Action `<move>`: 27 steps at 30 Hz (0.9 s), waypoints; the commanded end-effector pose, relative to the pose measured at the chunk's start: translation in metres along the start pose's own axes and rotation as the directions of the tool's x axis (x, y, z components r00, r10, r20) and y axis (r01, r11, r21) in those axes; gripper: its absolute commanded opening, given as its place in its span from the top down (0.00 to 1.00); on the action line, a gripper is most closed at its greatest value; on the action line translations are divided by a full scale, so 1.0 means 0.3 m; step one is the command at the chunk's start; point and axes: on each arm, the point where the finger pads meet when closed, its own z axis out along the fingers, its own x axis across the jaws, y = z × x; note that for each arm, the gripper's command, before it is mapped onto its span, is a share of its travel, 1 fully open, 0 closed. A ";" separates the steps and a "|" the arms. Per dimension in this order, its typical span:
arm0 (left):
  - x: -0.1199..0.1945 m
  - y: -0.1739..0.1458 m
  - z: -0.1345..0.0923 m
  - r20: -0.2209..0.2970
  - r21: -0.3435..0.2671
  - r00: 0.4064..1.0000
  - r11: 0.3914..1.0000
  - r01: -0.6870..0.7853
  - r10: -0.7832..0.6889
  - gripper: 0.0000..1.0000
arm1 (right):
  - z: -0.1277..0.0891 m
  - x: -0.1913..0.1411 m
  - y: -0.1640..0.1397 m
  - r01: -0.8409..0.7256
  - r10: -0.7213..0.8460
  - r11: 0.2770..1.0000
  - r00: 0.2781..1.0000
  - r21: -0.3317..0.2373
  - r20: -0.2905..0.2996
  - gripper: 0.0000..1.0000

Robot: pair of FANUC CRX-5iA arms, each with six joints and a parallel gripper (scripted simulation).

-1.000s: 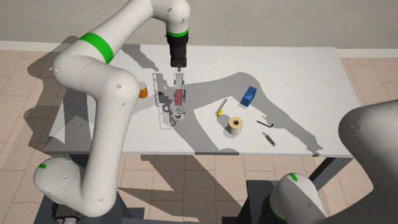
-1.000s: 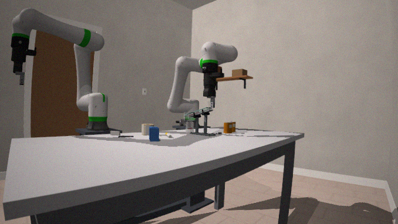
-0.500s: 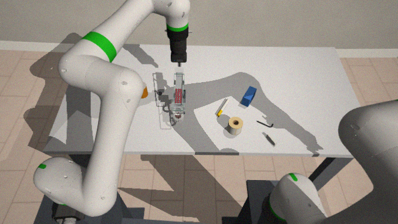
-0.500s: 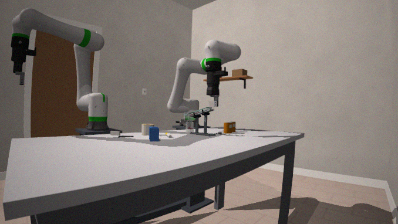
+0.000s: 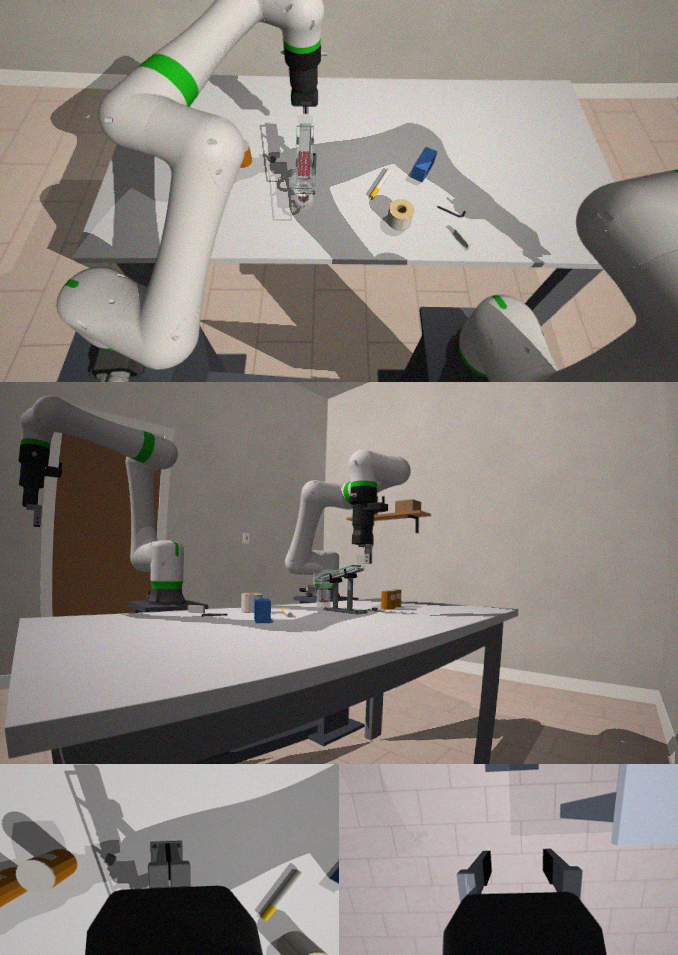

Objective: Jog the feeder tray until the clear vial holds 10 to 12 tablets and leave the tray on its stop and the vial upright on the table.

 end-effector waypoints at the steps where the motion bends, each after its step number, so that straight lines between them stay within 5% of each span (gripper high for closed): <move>1: 0.001 -0.001 -0.006 -0.002 0.002 1.000 1.000 0.000 0.000 1.00 | -0.003 0.000 0.001 0.000 0.000 1.000 1.000 -0.002 0.000 0.00; 13: 0.001 -0.001 -0.013 -0.002 0.002 1.000 1.000 0.000 0.000 1.00 | -0.003 0.000 0.001 0.000 0.000 1.000 1.000 -0.002 0.000 0.00; 27: 0.001 0.000 -0.121 -0.002 0.002 1.000 1.000 0.000 0.000 1.00 | -0.003 0.000 0.001 0.000 0.000 1.000 1.000 -0.002 0.000 0.00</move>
